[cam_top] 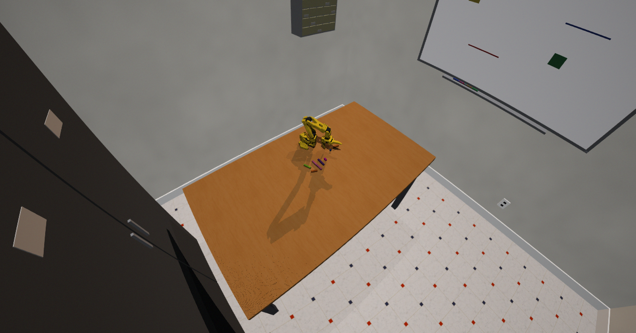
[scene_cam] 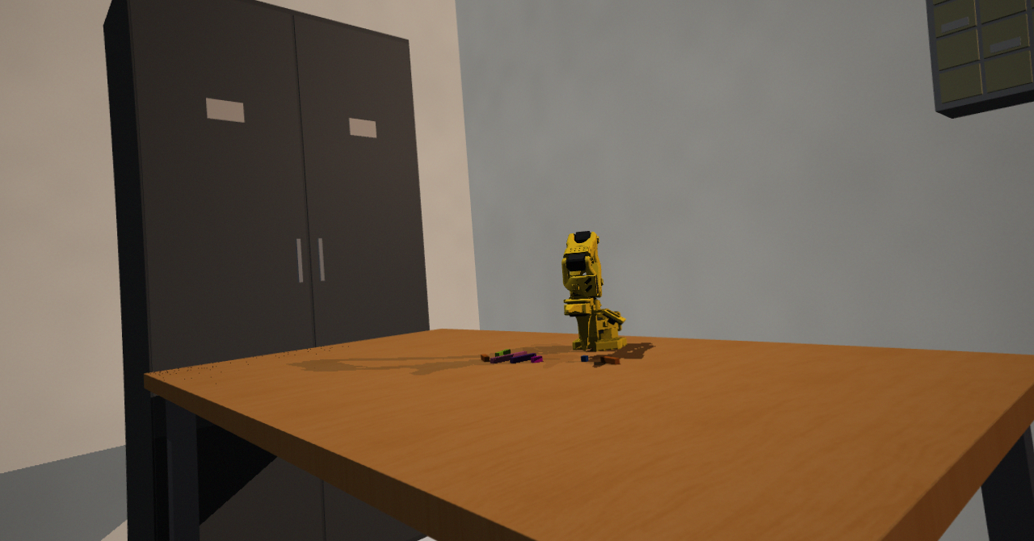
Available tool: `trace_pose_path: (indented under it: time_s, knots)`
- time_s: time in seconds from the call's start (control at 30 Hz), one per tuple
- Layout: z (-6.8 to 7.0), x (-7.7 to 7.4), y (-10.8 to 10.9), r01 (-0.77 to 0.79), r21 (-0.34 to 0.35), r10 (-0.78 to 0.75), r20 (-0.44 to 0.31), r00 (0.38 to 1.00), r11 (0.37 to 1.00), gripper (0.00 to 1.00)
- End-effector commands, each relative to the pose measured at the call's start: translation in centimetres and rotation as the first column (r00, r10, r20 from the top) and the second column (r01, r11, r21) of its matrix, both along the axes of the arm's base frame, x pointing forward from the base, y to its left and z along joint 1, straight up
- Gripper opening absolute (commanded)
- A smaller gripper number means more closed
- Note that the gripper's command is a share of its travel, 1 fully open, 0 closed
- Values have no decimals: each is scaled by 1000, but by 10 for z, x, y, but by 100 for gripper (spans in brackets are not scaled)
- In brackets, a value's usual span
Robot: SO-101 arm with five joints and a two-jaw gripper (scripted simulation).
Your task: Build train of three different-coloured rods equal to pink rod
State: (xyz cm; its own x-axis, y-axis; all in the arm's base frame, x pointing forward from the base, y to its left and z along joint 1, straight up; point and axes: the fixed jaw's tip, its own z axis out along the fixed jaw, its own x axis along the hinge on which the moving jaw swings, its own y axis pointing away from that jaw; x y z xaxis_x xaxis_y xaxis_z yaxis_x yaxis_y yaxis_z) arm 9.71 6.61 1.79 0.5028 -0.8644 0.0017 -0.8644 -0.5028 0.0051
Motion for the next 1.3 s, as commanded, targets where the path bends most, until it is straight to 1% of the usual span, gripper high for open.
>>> trace_pose_path:
  time_s: [0.0, 0.33, 0.37, 0.83, 0.9, 0.93, 1.27]
  knots:
    - [9, 9, 6, -11, 37, 9, 54, 999, 999, 100]
    - [16, 14, 10, -25, 58, 20, 86, 996, 998, 100]
    - [5, 3, 2, -14, 15, 14, 19, 1000, 1000, 100]
    - [16, 13, 9, -36, 51, 32, 77, 996, 998, 100]
    - [16, 13, 9, -36, 51, 32, 77, 996, 998, 100]
    - [5, 2, 1, -22, 9, 22, 11, 1000, 1000, 100]
    - [13, 9, 6, -10, 37, 8, 52, 999, 999, 100]
